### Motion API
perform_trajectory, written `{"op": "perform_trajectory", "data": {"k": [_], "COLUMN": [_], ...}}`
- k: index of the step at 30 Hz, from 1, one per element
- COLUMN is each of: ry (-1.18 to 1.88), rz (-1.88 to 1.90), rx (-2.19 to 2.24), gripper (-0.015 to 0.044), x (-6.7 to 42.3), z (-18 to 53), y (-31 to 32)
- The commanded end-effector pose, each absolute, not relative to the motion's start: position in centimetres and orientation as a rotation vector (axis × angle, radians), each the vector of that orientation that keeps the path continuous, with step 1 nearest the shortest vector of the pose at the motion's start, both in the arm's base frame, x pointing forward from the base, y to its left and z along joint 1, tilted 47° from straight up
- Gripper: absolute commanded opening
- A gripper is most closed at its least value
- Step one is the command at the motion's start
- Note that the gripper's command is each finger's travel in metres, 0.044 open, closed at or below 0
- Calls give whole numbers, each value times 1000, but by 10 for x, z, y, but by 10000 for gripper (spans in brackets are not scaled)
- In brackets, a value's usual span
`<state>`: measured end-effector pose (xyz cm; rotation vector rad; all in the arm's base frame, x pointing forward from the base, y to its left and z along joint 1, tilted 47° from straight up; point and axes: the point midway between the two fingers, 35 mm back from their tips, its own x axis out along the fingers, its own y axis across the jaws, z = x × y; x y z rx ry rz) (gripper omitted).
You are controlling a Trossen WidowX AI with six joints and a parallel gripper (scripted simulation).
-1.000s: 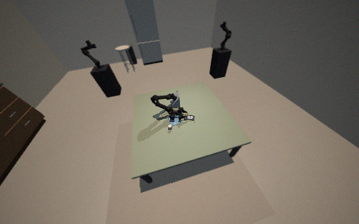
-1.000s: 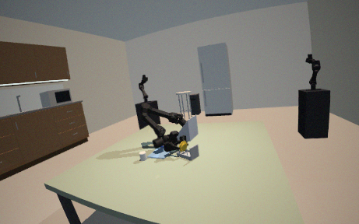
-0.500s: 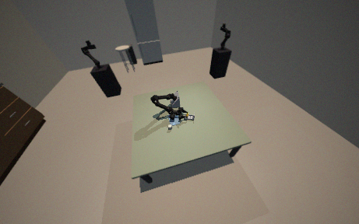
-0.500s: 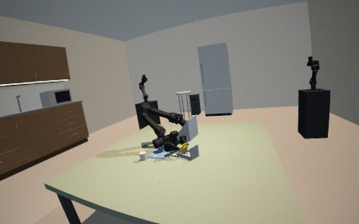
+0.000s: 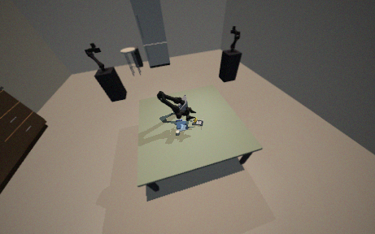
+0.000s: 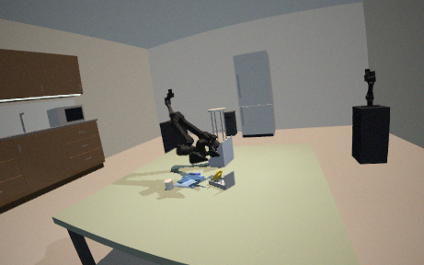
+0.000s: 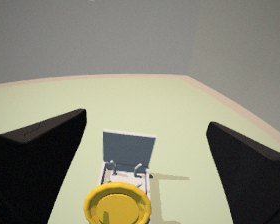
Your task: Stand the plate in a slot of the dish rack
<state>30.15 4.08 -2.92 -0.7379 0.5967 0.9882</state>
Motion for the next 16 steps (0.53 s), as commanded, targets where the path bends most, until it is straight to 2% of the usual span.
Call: {"op": "perform_trajectory", "data": {"k": [1,5,16], "ry": [613,634,983], "rz": [980,977,884], "rx": [-718,-706,-547], "gripper": [400,400,400], "x": [304,303,293], "z": [-17,-18,-28], "y": [53,53,61]}}
